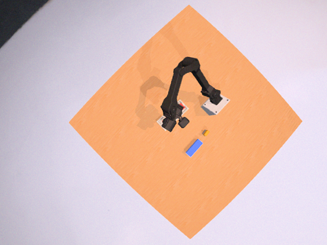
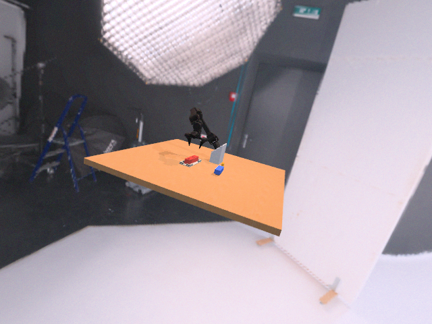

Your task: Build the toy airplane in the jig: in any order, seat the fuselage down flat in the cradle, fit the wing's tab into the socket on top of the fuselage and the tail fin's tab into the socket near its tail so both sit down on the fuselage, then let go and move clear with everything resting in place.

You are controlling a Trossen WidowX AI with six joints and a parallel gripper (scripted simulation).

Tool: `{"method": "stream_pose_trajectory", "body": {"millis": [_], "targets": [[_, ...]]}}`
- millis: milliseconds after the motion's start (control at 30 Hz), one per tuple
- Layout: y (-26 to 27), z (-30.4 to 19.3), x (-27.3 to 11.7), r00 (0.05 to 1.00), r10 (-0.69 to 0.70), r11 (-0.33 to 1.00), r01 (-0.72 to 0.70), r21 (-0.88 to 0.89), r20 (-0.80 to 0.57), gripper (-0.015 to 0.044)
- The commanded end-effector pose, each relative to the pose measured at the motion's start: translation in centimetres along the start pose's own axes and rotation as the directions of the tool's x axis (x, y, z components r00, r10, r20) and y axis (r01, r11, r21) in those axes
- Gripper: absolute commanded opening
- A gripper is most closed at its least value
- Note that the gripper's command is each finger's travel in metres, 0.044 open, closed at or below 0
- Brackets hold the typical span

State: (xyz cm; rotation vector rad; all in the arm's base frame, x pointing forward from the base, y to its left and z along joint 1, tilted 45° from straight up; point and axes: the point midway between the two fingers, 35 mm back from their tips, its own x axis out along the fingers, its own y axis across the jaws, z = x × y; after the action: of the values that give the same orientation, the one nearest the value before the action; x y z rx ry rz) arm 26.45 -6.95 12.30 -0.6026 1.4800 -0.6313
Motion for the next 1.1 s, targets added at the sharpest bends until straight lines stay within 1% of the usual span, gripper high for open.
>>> {"method": "stream_pose_trajectory", "body": {"millis": [0,100,167,300,433,667,733,967,1067], "targets": [[0.0,0.1,0.1,1.000,0.002,0.999,-0.002,-0.039,-0.009,0.0440],[0.7,0.7,0.1,1.000,0.005,0.999,-0.005,-0.039,-0.007,0.0440],[2.9,2.2,-0.1,1.000,0.014,0.999,-0.014,-0.040,-0.005,0.0440],[8.2,4.8,-0.4,1.000,0.026,0.999,-0.026,-0.041,-0.002,0.0440],[14.2,6.4,-0.4,1.000,0.030,0.999,-0.030,-0.041,-0.002,0.0440],[25.2,6.4,0.7,1.000,0.016,0.999,-0.016,-0.036,-0.004,0.0440],[26.2,6.2,0.9,1.000,0.014,0.999,-0.014,-0.035,-0.004,0.0440],[26.3,6.2,1.2,1.000,0.014,0.999,-0.014,-0.035,-0.004,0.0440],[26.3,6.2,4.3,1.000,0.013,0.999,-0.013,-0.035,-0.004,0.0440]]}}
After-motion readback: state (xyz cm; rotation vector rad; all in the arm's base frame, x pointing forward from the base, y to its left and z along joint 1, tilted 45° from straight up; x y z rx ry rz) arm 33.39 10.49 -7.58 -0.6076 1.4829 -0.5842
